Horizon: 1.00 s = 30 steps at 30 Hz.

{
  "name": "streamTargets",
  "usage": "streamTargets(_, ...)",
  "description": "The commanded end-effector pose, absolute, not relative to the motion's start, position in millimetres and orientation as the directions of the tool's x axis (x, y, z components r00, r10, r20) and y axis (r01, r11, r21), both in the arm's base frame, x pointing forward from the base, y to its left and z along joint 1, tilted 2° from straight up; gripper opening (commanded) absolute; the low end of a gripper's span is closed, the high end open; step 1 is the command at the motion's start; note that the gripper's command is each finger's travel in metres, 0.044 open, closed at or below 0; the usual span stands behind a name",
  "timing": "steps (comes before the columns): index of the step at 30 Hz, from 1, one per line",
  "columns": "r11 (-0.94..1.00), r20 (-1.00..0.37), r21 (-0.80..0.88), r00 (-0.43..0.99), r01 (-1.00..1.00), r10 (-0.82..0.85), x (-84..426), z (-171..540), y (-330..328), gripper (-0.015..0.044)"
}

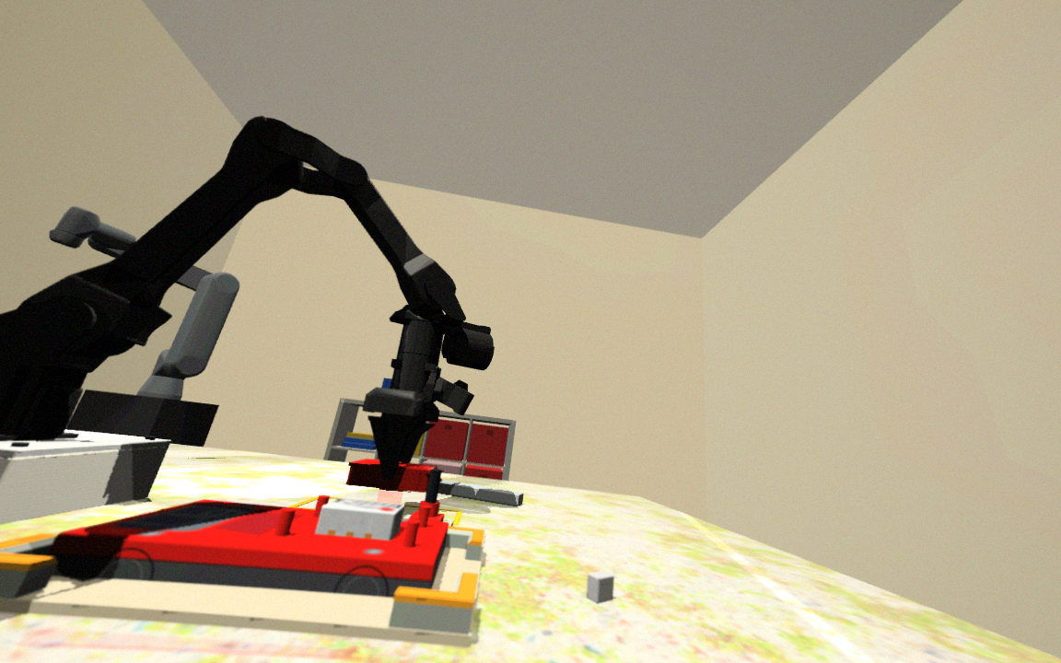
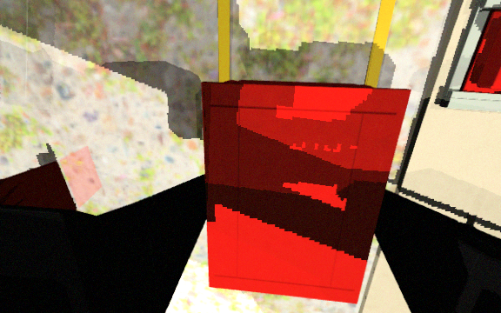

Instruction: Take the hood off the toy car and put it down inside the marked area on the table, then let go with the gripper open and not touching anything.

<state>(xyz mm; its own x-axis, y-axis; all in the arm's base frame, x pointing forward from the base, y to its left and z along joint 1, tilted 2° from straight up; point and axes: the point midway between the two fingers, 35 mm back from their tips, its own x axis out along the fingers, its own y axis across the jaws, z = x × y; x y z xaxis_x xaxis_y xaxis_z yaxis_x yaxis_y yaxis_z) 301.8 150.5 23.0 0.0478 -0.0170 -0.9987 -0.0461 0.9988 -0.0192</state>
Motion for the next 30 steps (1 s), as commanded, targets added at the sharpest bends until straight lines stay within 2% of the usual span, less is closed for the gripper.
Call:
streamTargets(1, 0.999, -0.999, -0.025, 0.036, -0.047, -0.024, 300, 16, 149, 0.0)
streamTargets(30, 0.999, -0.999, -0.026, 0.036, -0.047, -0.024, 300, 6, 149, 0.0)
